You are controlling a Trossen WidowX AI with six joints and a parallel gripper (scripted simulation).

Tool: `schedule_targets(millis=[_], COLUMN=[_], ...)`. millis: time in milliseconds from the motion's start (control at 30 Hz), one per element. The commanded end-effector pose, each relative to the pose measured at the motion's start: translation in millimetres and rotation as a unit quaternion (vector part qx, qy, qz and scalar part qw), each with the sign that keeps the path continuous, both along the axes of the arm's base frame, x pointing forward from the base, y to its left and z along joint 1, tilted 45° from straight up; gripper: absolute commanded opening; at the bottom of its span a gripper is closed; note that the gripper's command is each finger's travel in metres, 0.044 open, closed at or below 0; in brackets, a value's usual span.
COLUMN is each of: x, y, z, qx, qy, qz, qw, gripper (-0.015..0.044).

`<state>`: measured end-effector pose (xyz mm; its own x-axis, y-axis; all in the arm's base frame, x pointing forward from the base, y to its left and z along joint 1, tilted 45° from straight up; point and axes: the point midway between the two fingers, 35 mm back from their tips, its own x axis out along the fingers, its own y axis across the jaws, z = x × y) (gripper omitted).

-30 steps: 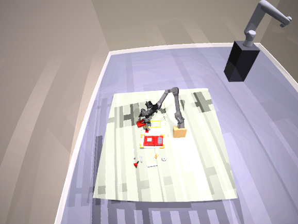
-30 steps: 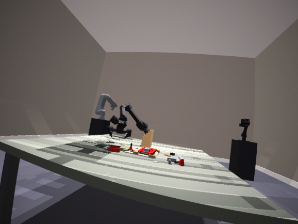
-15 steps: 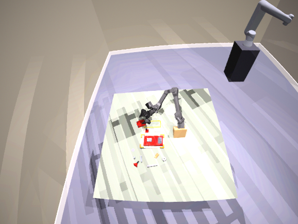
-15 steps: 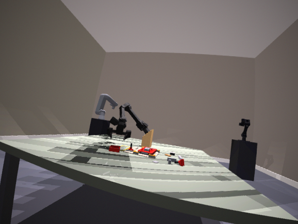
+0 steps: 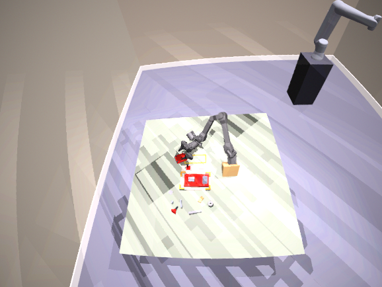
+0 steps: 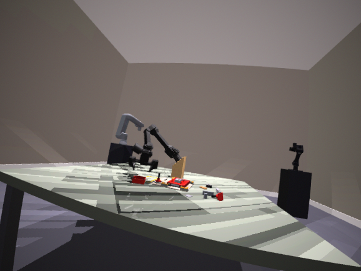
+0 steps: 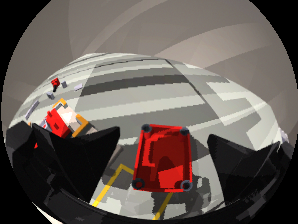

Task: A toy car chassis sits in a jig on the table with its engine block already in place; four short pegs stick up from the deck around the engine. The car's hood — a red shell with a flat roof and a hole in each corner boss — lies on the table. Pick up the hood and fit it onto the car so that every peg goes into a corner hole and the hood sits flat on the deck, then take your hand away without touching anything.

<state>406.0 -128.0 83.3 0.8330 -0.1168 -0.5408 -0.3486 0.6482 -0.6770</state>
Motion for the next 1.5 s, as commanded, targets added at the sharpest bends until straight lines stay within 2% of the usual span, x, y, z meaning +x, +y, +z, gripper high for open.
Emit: schedule_targets(millis=[0, 1467], x=[1, 5], y=[-4, -30], z=[-4, -24], qx=[-0.001, -0.004], qy=[0.001, -0.005], qz=[0.001, 0.001], qw=[1.000, 1.000], gripper=[0.0440, 0.0440])
